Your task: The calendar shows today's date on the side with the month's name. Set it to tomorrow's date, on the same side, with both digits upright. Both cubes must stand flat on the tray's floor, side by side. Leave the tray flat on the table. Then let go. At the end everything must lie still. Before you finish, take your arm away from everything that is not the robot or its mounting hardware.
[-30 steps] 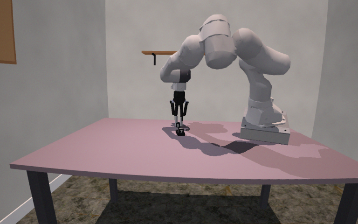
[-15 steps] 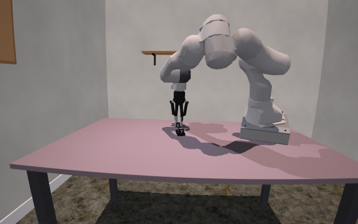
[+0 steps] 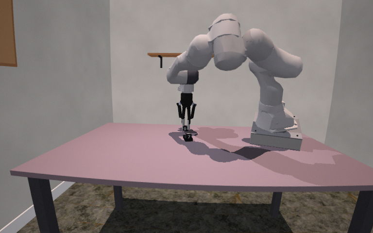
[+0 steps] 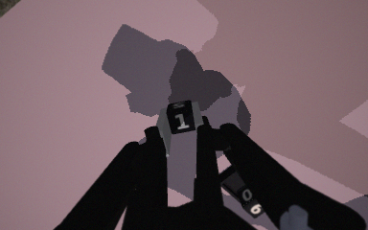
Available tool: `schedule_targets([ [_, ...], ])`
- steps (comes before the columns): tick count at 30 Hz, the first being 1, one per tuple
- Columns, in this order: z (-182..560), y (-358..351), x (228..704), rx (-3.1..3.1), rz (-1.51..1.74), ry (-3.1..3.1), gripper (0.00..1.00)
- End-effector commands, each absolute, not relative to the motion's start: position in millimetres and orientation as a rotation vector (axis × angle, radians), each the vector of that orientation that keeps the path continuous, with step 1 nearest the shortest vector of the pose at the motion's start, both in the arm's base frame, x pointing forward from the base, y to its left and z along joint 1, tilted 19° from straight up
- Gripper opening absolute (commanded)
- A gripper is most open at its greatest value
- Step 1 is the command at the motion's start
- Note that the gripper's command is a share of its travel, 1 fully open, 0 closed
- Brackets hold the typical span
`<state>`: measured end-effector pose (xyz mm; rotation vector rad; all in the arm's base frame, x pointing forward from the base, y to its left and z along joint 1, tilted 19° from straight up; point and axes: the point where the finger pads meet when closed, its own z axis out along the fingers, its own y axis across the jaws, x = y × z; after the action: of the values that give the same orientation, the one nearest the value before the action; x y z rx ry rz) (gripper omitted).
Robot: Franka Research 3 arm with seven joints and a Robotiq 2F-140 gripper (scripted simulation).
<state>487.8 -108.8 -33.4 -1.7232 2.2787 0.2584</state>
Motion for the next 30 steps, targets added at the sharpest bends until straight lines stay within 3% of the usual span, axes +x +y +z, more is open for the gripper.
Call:
schedule_targets([
  [1,-24,-111,485,-1.729,0.265,2.276,0.16],
  [13,47,-133,477,-1.729,0.265,2.276,0.16],
  [30,53,-126,478,-1.524,0.301,2.435,0.16],
])
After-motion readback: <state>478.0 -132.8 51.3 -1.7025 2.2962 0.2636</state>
